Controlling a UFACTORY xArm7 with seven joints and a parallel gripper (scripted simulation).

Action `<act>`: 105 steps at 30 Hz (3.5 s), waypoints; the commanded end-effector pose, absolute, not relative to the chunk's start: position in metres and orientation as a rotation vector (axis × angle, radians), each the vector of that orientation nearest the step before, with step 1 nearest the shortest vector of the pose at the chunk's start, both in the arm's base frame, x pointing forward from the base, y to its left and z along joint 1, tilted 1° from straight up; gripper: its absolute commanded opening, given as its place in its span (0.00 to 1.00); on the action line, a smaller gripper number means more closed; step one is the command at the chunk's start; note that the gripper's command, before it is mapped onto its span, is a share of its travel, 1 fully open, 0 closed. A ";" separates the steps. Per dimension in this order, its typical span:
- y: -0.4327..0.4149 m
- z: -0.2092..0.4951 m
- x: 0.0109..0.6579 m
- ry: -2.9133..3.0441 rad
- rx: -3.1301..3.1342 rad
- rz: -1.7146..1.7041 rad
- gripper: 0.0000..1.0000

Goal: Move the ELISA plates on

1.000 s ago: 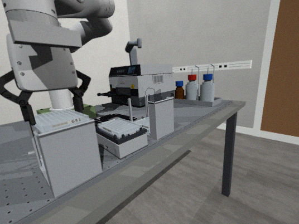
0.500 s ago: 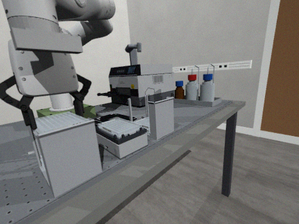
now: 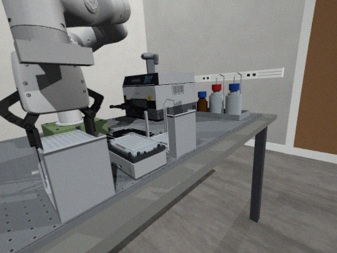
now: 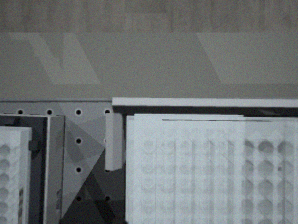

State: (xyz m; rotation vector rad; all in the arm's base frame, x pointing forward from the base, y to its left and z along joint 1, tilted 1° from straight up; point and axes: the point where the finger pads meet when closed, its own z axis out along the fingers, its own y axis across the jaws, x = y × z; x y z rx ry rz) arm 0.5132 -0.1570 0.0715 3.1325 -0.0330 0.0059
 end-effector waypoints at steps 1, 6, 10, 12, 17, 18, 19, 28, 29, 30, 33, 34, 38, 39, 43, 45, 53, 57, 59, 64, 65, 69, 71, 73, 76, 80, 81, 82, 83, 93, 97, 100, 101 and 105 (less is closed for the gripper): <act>-0.158 0.071 0.514 -0.033 3.130 0.012 0.00; -0.158 0.069 0.514 -0.033 3.130 0.012 0.00; -0.158 0.066 0.514 -0.033 3.130 0.012 0.00; -0.158 0.065 0.514 -0.033 3.130 0.012 0.00; -0.158 0.061 0.514 -0.033 3.130 0.012 0.00; -0.158 0.061 0.514 -0.033 3.130 0.012 0.00; -0.158 0.060 0.514 -0.033 3.130 0.012 0.00; -0.158 0.055 0.514 -0.033 3.130 0.012 0.00; -0.158 0.055 0.514 -0.033 3.130 0.012 0.00; -0.158 0.054 0.514 -0.033 3.130 0.012 0.00; -0.158 0.052 0.514 -0.033 3.130 0.012 0.00; -0.158 0.051 0.514 -0.033 3.130 0.012 0.00; -0.158 0.050 0.514 -0.033 3.130 0.012 0.00; -0.158 0.049 0.514 -0.033 3.130 0.012 0.00; -0.158 0.047 0.514 -0.033 3.130 0.012 0.00; -0.158 0.045 0.514 -0.033 3.130 0.012 0.00; -0.158 0.040 0.514 -0.033 3.130 0.012 0.00; -0.158 0.039 0.514 -0.033 3.130 0.012 0.00; -0.158 0.037 0.514 -0.033 3.130 0.012 0.00; -0.158 0.034 0.514 -0.033 3.130 0.012 0.00; -0.158 0.033 0.514 -0.033 3.130 0.012 0.00; -0.158 0.031 0.515 -0.033 3.130 0.012 0.00; -0.158 0.030 0.515 -0.033 3.130 0.012 0.00; -0.158 0.029 0.515 -0.033 3.130 0.012 0.00; -0.158 0.027 0.515 -0.033 3.130 0.012 0.00; -0.158 0.025 0.515 -0.033 3.130 0.012 0.00; -0.158 0.024 0.515 -0.033 3.130 0.012 0.00; -0.158 0.023 0.515 -0.033 3.130 0.012 0.00; -0.158 0.023 0.515 -0.033 3.130 0.012 0.00; -0.158 0.017 0.515 -0.033 3.130 0.012 0.00; -0.158 0.015 0.515 -0.033 3.130 0.012 0.00; -0.158 0.013 0.515 -0.033 3.130 0.012 0.00; -0.158 0.013 0.515 -0.033 3.130 0.012 0.00; -0.158 0.013 0.515 -0.033 3.130 0.012 0.00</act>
